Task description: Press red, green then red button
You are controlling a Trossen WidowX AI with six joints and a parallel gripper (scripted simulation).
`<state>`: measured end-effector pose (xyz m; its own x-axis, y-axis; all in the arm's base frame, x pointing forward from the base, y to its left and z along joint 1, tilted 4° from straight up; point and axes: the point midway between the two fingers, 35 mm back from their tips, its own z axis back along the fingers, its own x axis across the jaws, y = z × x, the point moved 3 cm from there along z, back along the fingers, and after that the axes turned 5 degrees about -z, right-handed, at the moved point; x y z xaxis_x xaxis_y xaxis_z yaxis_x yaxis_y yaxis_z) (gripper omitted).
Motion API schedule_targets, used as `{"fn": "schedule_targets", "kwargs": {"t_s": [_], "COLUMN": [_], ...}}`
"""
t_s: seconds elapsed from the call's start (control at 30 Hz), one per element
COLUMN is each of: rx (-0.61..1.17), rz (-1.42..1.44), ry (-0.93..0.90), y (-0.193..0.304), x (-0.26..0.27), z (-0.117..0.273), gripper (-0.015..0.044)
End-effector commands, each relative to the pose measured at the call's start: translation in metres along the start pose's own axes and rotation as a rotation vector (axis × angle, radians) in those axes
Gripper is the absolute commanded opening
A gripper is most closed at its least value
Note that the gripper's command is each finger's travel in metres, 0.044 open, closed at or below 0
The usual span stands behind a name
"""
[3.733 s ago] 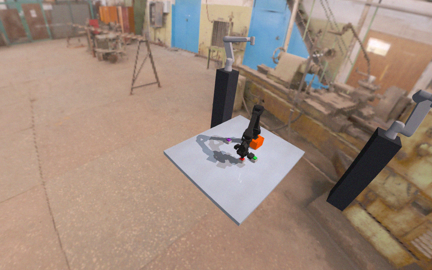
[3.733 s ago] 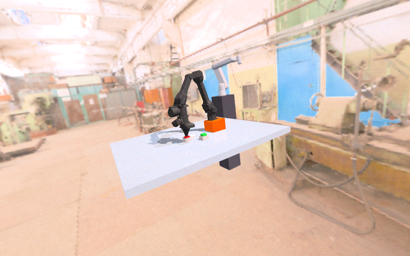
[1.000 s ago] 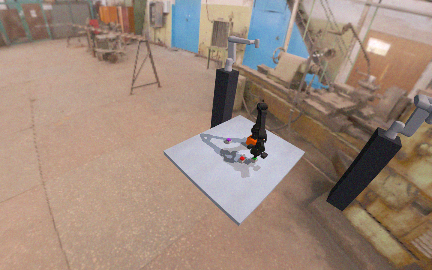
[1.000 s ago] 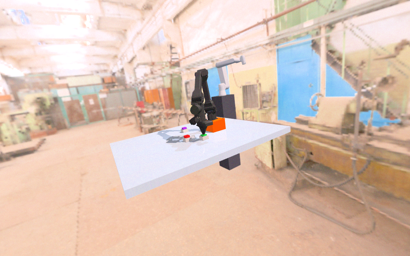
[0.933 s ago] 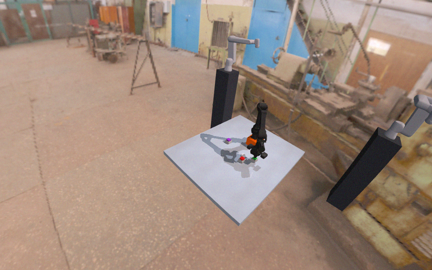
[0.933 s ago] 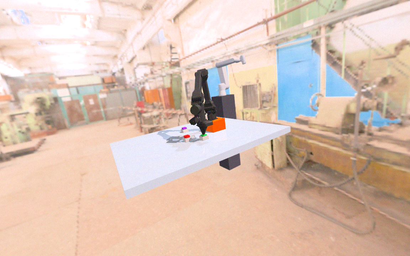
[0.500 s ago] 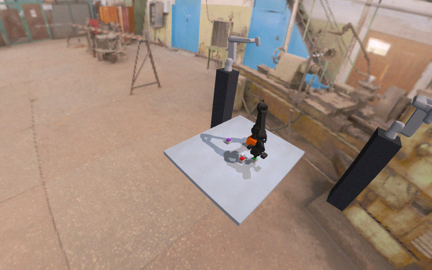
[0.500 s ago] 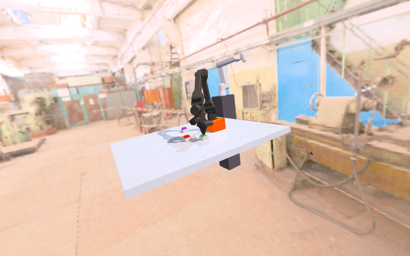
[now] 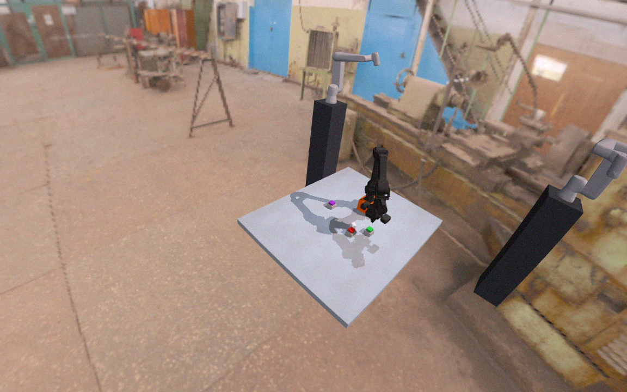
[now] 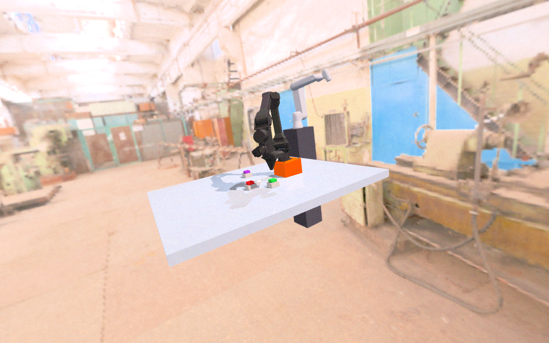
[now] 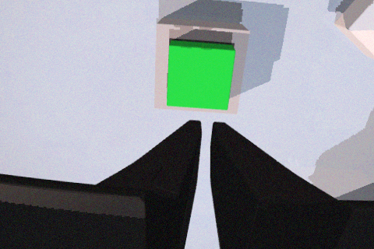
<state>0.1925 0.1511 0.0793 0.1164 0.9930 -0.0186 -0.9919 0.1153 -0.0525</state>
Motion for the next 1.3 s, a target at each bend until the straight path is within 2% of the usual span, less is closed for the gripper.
{"fn": "schedule_targets", "kwargs": {"t_s": [0.0,0.2,0.5,0.67,0.83,1.27], "rx": [-0.021,-0.021,-0.029,-0.029,-0.029,-0.029], "rz": [-0.005,-0.004,-0.004,-0.004,-0.004,-0.004], "ry": [-0.015,-0.015,-0.009,-0.009,-0.009,-0.009], "y": [-0.001,-0.008,-0.100,-0.102,-0.103,-0.103], "x": [0.000,-0.003,-0.062,-0.063,-0.063,-0.063], "z": [0.039,0.039,0.041,0.038,-0.018,-0.031], "gripper": [0.0020,0.0020,0.0020,0.0020,0.0020,0.0020]}}
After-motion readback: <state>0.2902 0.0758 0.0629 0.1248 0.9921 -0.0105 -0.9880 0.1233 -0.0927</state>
